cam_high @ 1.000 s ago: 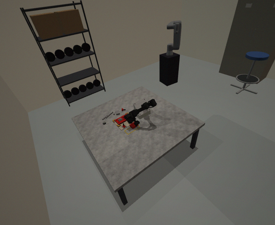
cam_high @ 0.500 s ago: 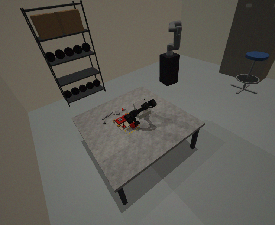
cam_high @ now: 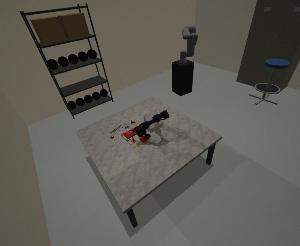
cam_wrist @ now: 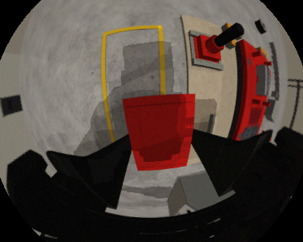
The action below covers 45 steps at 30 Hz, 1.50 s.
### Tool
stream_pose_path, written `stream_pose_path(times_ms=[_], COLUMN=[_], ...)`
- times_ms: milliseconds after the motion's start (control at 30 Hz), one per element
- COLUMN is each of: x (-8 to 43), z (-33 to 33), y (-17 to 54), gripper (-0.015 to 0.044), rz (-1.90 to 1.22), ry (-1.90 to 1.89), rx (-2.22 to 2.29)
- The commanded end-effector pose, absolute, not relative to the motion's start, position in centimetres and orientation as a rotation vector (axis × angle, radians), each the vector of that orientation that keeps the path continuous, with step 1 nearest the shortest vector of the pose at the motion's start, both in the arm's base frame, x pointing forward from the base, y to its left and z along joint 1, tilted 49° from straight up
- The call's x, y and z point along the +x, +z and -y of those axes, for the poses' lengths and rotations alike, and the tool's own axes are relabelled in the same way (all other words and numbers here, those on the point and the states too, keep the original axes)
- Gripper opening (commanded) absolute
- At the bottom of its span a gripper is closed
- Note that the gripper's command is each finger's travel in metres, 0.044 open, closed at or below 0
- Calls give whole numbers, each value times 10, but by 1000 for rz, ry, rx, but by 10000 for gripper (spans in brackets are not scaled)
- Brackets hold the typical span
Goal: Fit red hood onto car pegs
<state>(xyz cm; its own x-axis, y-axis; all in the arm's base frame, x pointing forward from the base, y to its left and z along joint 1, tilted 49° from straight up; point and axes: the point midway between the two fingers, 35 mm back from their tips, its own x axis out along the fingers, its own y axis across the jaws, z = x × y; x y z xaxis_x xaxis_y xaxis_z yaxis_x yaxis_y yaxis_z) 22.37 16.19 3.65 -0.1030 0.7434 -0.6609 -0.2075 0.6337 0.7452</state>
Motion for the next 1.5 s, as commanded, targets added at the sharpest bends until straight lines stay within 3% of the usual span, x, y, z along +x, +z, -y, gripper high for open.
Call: stream_pose_path(times_ms=[0,1467], x=[225,237], z=[-157,-95], y=[41,94], gripper=[0,0], rz=[-1462,-1464], ry=[858,851], rx=[474,480])
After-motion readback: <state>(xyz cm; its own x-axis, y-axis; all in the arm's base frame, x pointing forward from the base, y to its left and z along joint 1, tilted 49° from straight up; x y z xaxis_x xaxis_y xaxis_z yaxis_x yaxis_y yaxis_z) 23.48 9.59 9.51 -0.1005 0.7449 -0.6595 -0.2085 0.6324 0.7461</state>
